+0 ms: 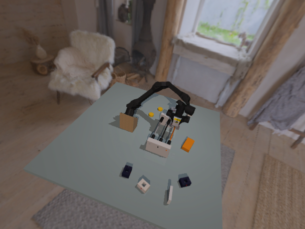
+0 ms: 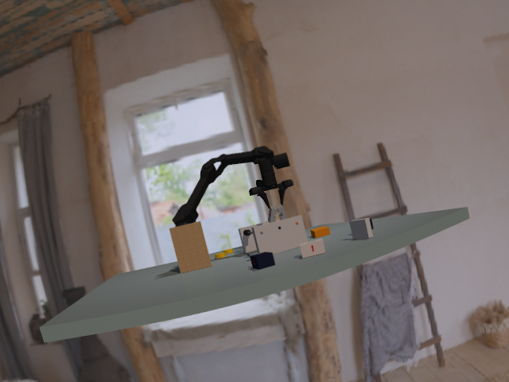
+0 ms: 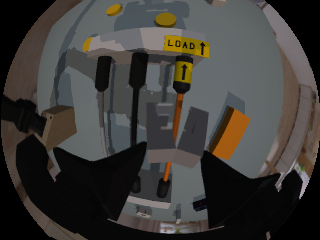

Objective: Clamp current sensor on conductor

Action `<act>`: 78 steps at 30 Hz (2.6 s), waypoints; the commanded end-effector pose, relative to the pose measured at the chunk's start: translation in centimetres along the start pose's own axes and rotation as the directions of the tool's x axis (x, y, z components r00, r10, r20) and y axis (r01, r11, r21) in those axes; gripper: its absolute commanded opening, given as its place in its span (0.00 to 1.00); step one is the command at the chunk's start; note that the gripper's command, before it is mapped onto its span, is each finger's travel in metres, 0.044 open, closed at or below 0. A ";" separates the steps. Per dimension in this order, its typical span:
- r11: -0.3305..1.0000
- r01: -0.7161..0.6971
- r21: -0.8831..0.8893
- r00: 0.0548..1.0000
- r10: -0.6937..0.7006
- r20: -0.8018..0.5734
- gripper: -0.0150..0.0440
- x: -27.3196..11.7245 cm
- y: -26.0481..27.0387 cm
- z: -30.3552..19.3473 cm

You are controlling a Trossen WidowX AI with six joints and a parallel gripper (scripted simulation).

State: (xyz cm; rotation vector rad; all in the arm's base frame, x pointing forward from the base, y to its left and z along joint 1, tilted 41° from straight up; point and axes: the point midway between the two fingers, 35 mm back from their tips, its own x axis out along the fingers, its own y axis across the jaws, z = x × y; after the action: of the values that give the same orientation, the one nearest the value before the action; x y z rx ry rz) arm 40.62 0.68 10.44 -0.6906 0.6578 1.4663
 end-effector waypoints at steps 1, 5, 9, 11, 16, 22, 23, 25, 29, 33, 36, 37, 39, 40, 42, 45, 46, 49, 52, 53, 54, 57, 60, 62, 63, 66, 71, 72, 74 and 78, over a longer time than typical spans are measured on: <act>1.000 0.005 -0.018 1.000 -0.005 0.002 0.25 0.4 -0.3 0.1; 1.000 0.005 -0.018 1.000 -0.005 0.002 0.25 1.1 -0.3 0.1; 1.000 0.005 -0.018 1.000 -0.005 0.002 0.25 1.7 -0.4 0.1; 1.000 0.005 -0.018 1.000 -0.005 0.002 0.25 2.1 -0.4 0.1; 1.000 0.005 -0.018 1.000 -0.005 0.002 0.25 2.9 -0.4 0.1; 1.000 0.005 -0.018 1.000 -0.005 0.003 0.25 3.9 -0.4 0.1; 1.000 0.005 -0.018 1.000 -0.005 0.003 0.25 4.0 -0.4 0.1; 1.000 0.005 -0.018 1.000 -0.005 0.003 0.25 4.4 -0.3 0.1; 1.000 0.005 -0.018 1.000 -0.005 0.004 0.25 5.0 -0.3 0.1; 1.000 0.006 -0.023 1.000 -0.006 0.000 0.25 4.9 -0.4 0.1; 1.000 0.006 -0.023 1.000 -0.006 0.000 0.25 4.9 -0.4 0.1; 1.000 0.006 -0.023 1.000 -0.006 0.000 0.25 4.9 -0.4 0.1; 1.000 0.006 -0.023 1.000 -0.006 0.000 0.25 4.9 -0.4 0.1; 1.000 0.006 -0.023 1.000 -0.006 0.000 0.25 4.9 -0.4 0.1; 1.000 0.006 -0.023 1.000 -0.006 0.000 0.25 4.9 -0.4 0.1; 1.000 0.006 -0.023 1.000 -0.006 0.000 0.25 4.9 -0.4 0.1; 1.000 0.006 -0.023 1.000 -0.006 0.000 0.25 4.9 -0.4 0.1; 1.000 0.006 -0.023 1.000 -0.006 0.000 0.25 4.9 -0.4 0.1; 1.000 0.006 -0.023 1.000 -0.006 0.000 0.25 4.9 -0.4 0.1; 1.000 0.006 -0.023 1.000 -0.006 0.000 0.25 4.9 -0.4 0.1; 1.000 0.006 -0.023 1.000 -0.006 0.000 0.25 4.9 -0.4 0.1; 1.000 0.006 -0.023 1.000 -0.006 0.000 0.25 4.9 -0.4 0.1; 1.000 0.006 -0.023 1.000 -0.006 0.000 0.25 4.9 -0.4 0.1; 1.000 0.006 -0.023 1.000 -0.006 0.000 0.25 4.9 -0.4 0.1; 1.000 0.006 -0.023 1.000 -0.006 0.000 0.25 4.9 -0.4 0.1; 1.000 0.006 -0.023 1.000 -0.006 0.000 0.25 4.9 -0.4 0.1; 1.000 0.006 -0.023 1.000 -0.006 0.000 0.25 4.9 -0.4 0.1; 1.000 0.006 -0.023 1.000 -0.006 0.000 0.25 4.9 -0.4 0.1; 1.000 0.006 -0.023 1.000 -0.006 0.000 0.25 4.9 -0.4 0.1; 1.000 0.006 -0.023 1.000 -0.006 0.000 0.30 4.9 -0.4 0.1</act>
State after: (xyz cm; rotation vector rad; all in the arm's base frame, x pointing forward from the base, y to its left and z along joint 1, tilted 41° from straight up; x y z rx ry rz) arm 41.02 3.98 6.78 -0.7085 0.6399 1.4697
